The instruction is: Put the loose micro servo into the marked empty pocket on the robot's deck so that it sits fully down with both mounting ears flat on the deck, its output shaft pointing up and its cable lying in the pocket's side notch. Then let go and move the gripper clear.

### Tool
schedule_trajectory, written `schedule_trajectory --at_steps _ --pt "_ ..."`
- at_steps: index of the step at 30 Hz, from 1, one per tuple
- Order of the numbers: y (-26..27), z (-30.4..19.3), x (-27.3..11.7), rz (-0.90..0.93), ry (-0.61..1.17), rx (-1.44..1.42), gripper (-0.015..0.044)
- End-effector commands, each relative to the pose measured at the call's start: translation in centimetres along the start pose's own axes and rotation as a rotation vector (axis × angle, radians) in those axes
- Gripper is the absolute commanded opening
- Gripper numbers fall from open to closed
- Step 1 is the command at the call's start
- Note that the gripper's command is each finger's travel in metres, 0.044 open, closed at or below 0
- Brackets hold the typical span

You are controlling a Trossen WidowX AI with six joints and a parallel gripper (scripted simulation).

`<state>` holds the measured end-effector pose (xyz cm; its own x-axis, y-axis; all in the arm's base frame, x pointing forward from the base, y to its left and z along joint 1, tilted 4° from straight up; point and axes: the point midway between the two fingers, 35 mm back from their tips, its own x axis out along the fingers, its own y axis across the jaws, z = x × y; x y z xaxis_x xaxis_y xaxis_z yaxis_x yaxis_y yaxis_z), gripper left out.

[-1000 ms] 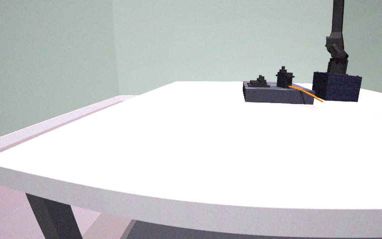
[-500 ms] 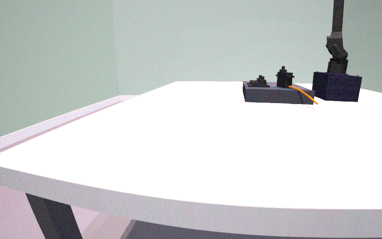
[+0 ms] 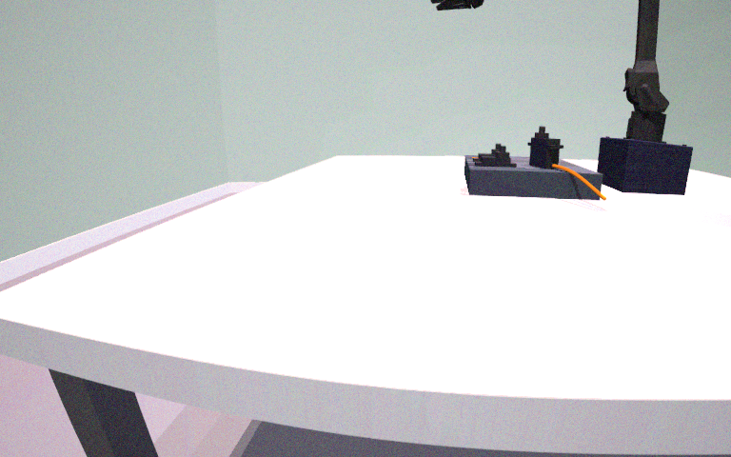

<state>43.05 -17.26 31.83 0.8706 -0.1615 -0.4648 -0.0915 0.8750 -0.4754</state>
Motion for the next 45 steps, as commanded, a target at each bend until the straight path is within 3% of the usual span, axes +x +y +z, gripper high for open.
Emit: schedule_trajectory --at_steps 1,21,45 --pt "3.5 -1.1 1.1 0.084 0.057 -0.079 0.0440" --pt "18.3 -6.3 1.8 0.478 0.235 -0.479 0.0440" --pt "31.5 -14.6 -4.4 0.979 0.353 -1.047 0.0440"
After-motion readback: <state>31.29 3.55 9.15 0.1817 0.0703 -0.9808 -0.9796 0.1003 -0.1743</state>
